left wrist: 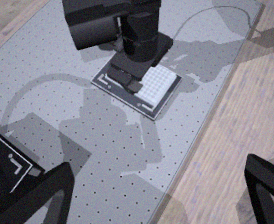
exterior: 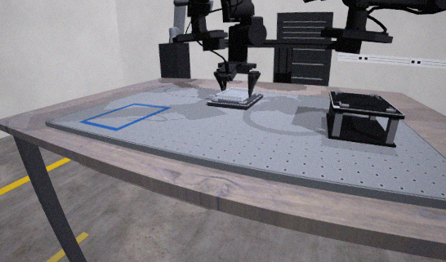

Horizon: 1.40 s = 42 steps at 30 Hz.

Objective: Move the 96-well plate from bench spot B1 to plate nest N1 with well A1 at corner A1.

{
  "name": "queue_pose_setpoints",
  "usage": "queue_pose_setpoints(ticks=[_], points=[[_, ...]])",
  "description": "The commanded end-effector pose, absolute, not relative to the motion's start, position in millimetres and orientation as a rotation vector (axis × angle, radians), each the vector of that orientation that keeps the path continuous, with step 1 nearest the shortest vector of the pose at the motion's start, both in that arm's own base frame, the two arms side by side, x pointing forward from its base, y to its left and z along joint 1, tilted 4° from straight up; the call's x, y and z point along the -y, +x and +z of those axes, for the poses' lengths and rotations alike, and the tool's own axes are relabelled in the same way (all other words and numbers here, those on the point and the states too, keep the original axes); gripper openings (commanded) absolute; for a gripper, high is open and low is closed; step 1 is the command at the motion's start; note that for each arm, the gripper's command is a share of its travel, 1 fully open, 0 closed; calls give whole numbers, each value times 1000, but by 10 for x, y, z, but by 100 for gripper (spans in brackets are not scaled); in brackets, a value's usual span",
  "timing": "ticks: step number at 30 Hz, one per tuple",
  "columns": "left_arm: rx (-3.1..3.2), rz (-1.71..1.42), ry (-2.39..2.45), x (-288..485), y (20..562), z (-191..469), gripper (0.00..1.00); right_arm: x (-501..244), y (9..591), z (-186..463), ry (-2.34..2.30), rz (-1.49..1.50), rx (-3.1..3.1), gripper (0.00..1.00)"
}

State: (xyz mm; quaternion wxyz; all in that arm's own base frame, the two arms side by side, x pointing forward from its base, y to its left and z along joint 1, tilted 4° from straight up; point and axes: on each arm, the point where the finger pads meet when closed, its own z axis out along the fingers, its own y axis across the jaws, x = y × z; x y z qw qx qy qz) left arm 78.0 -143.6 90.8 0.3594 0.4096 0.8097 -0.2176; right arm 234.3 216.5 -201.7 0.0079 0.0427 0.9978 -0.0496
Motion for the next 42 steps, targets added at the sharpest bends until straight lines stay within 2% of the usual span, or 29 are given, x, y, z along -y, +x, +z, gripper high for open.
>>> queue_pose_setpoints(ticks=[1,6,42], points=[[-2083,-564,1053,1423,775,926,100,-2278,2491,-2123,144,-64,-3082,82],[-2083,-564,1053,1423,775,926,100,-2163,2357,-2087,156,-104,-3106,82],[-2083,-564,1053,1423,775,926,100,-2284,2466,-1839,163,-78,-3095,82]])
